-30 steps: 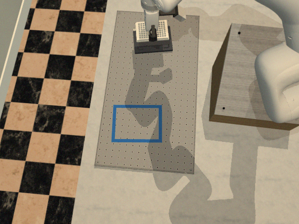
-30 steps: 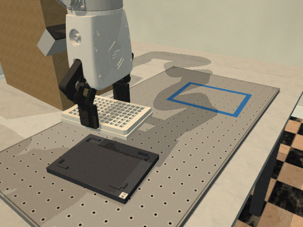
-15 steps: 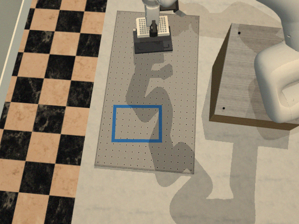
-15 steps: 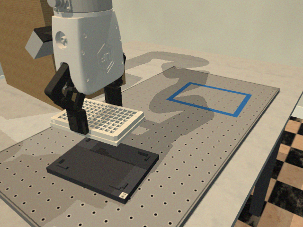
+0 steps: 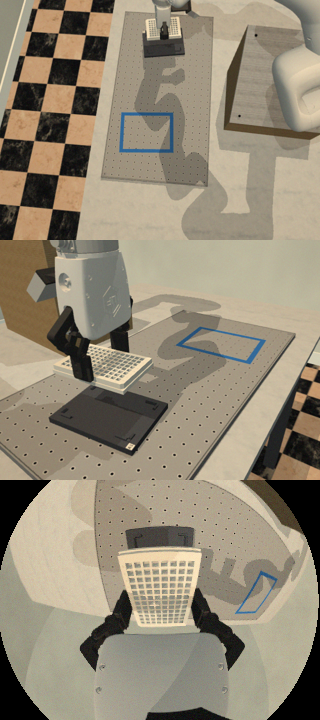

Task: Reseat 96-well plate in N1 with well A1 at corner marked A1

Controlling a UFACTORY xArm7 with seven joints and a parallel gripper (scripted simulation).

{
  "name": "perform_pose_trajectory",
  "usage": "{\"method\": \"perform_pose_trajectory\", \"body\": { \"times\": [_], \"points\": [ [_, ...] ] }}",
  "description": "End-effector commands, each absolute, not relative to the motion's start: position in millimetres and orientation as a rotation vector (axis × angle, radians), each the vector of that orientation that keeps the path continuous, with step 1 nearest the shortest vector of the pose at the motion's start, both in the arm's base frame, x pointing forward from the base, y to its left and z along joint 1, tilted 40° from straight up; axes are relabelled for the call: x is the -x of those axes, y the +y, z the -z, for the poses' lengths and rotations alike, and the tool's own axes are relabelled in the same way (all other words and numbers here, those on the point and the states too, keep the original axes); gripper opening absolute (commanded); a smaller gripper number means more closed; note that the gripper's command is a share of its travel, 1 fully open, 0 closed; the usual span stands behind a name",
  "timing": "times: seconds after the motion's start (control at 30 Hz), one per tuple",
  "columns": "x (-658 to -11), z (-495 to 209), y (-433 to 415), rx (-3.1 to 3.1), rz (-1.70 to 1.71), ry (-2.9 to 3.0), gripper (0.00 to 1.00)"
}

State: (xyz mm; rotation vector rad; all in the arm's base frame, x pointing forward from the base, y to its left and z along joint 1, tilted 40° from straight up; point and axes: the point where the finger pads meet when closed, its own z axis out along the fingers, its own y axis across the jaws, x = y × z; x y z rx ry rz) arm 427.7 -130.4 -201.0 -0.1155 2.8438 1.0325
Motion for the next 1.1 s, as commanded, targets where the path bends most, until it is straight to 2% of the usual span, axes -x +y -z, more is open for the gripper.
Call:
{"method": "perform_pose_trajectory", "body": {
  "times": [0.0, 1.07],
  "points": [
    [-428.8, 200.2, -132.8, 0.113, -1.026, 2.843, 0.0],
    [-431.6, 225.3, -111.1, 0.113, -1.026, 2.843, 0.0]
  ]
}}
